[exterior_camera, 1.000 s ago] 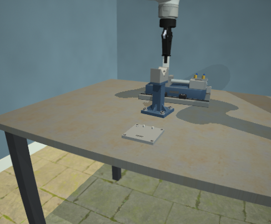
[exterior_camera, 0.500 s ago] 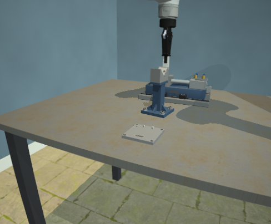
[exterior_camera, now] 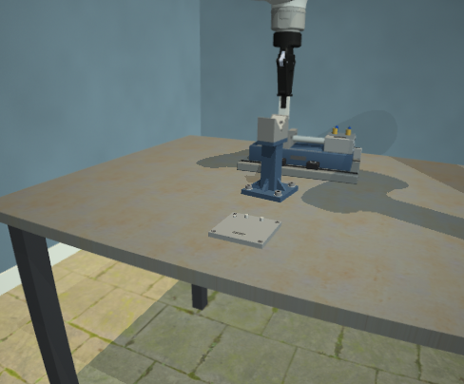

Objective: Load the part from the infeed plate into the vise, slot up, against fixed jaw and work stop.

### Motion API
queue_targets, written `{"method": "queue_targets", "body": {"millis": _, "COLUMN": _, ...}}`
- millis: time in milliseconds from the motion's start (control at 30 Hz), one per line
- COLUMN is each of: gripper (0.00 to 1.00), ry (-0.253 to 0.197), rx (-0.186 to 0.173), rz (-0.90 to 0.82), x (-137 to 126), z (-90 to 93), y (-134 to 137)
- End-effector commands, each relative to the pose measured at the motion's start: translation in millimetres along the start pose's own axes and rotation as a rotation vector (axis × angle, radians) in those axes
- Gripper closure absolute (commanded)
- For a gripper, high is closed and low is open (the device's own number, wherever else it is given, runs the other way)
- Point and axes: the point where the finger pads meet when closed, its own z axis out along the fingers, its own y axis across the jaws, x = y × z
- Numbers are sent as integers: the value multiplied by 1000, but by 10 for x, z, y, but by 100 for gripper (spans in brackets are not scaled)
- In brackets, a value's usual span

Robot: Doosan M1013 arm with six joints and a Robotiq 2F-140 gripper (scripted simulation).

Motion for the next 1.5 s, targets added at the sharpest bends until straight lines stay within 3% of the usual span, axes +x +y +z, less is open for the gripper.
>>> {"method": "queue_targets", "body": {"millis": 0, "gripper": 100, "ry": 0, "rx": -1, "rz": -5, "x": -1, "z": 17, "y": 20}}
{"method": "queue_targets", "body": {"millis": 1467, "gripper": 100, "ry": 0, "rx": -1, "rz": -5, "x": -1, "z": 107, "y": 20}}
